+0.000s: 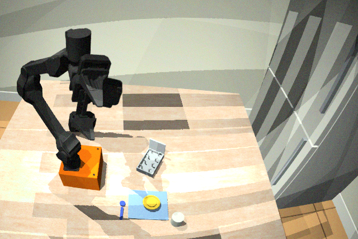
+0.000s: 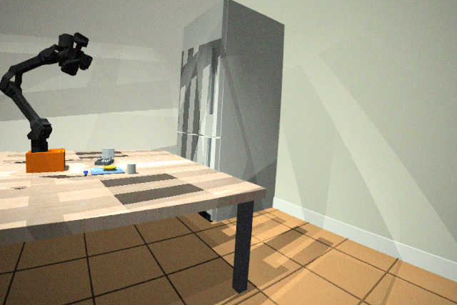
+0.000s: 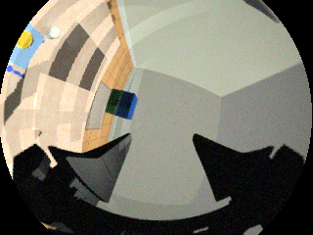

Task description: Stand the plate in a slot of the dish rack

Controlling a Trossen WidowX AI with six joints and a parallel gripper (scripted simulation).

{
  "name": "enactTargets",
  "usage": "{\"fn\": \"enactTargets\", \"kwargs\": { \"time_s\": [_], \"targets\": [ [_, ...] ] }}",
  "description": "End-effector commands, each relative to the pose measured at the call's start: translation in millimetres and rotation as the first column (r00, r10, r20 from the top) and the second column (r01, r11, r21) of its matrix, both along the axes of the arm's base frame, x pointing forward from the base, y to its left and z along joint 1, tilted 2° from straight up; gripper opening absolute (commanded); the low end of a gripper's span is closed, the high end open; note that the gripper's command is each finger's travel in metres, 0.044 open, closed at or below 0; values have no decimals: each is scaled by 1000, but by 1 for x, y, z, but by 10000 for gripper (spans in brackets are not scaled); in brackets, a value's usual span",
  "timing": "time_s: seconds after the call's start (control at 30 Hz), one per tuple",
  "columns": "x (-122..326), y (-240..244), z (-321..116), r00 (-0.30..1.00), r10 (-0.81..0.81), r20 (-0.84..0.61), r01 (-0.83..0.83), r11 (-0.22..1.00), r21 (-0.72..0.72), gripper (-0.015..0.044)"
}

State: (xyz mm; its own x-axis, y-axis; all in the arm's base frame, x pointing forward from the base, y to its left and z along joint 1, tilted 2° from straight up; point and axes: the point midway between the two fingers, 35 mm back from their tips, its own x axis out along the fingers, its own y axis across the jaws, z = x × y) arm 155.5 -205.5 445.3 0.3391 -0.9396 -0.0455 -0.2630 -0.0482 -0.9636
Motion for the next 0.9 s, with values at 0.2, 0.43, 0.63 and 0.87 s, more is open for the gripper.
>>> {"fn": "enactTargets", "kwargs": {
  "time_s": [0.2, 0.43, 0.63, 0.87],
  "targets": [
    [67, -13, -60, 994, 105, 28, -109, 967, 228, 400],
    [104, -15, -110, 990, 132, 54, -143, 904, 403, 400],
    [128, -13, -157, 990, 123, 68, -140, 824, 548, 400],
    [151, -6, -211, 994, 90, 65, -110, 703, 702, 400]
  ]
}}
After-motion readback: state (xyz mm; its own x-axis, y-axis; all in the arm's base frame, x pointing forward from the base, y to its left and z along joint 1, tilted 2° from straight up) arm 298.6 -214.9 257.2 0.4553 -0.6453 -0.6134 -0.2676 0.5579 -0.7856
